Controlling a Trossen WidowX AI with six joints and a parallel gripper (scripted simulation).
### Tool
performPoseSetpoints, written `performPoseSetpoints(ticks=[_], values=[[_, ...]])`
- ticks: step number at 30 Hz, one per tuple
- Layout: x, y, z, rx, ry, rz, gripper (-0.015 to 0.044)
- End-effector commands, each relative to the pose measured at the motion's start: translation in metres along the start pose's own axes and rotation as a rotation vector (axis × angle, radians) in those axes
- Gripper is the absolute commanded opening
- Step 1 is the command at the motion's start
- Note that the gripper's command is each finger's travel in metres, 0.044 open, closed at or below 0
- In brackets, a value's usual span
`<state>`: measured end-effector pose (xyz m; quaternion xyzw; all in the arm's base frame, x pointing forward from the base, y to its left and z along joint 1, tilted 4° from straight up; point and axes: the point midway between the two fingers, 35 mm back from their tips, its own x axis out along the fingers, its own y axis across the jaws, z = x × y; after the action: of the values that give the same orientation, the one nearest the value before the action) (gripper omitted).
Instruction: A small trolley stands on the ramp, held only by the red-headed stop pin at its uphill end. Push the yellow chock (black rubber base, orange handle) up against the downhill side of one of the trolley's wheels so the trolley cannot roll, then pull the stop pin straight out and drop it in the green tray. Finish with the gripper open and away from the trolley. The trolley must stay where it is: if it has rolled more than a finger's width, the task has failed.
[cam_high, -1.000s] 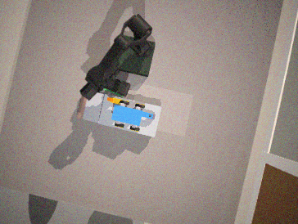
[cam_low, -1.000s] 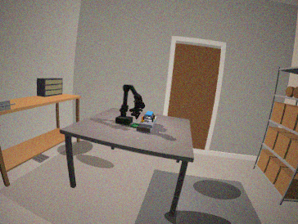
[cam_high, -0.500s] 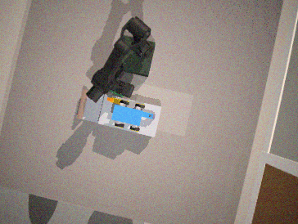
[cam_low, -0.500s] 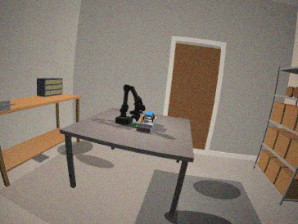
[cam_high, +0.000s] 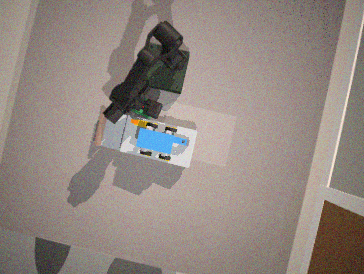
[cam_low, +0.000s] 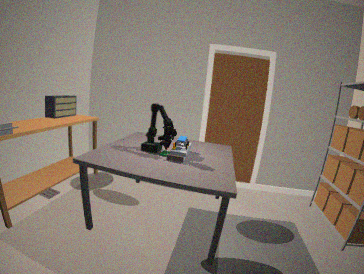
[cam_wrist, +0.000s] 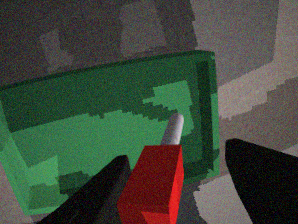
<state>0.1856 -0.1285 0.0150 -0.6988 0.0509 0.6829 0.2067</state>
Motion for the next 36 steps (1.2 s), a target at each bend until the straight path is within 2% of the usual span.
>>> performPoseSetpoints(ticks=[1,36], values=[[0.001,0.003,0.0,-0.006,0.0,-0.001,0.019],[0.007,0.021,0.0,-0.006,0.0,0.001,0.019]])
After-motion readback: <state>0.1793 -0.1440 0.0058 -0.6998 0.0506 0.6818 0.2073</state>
